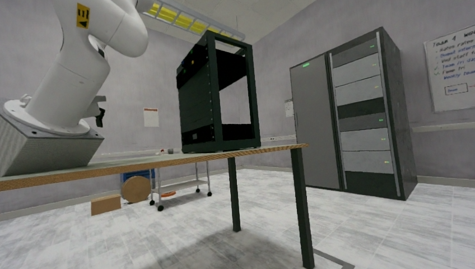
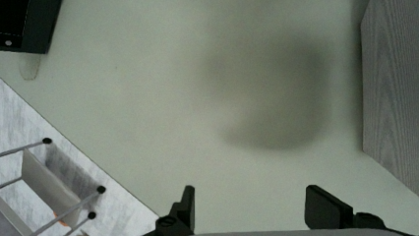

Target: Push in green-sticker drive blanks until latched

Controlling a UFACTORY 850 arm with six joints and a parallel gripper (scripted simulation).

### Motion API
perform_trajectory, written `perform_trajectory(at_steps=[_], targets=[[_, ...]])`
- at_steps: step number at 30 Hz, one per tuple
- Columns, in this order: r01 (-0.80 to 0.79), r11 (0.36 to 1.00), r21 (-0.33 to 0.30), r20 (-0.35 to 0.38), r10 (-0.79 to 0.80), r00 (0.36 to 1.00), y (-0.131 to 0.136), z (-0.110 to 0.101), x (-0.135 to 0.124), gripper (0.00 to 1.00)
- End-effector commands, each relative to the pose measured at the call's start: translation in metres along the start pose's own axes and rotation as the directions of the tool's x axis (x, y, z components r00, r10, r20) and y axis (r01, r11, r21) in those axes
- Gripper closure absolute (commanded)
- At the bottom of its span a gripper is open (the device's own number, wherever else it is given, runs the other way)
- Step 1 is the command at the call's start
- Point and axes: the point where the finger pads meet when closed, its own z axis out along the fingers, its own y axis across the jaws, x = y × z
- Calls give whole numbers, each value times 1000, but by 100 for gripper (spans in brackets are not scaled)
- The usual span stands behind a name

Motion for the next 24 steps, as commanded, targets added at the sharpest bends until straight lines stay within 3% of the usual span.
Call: perform_trajectory(at_steps=[1, 17, 24], targets=[[0, 1000, 1, 1, 0, 1000, 0, 0, -1, 0], [-1, 1000, 5, 0, 1, 1000, -1, -1, 0, 0], [-10, 999, 49, -8, 11, 1000, -12, -6, 3, 0]])
